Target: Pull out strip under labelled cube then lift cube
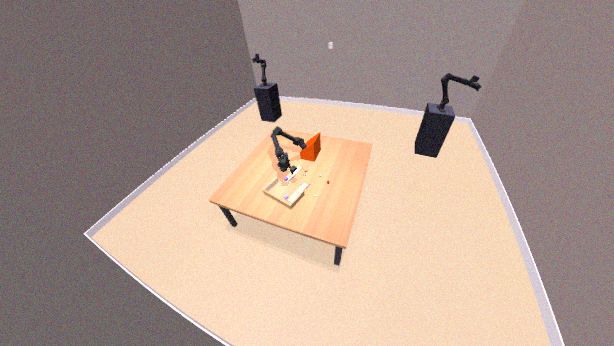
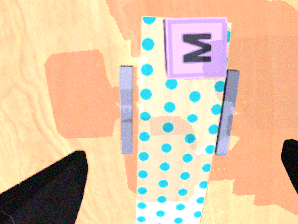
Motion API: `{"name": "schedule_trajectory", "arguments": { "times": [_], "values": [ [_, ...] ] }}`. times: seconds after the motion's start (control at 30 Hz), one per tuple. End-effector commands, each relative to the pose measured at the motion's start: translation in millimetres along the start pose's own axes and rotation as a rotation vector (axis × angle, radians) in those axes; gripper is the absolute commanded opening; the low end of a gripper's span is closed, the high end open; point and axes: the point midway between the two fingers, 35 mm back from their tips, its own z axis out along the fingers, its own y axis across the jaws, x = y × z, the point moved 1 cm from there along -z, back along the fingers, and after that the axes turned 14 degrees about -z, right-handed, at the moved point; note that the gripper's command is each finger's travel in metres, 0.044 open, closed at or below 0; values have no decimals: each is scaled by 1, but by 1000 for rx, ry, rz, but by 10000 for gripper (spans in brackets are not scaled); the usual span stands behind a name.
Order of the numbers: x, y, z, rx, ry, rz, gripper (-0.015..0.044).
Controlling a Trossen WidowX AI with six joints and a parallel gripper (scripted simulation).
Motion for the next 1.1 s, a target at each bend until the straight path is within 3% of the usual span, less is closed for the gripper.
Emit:
{"name": "schedule_trajectory", "arguments": {
  "times": [0.0, 0.27, 0.53, 1.07],
  "values": [
    [-14, -7, 0, 7, 2, -2, 440],
    [-40, -19, -2, 7, 1, -1, 440],
    [-40, -19, 8, 7, 1, -1, 250],
    [-40, -19, 35, 8, 1, -1, 250]
  ]
}}
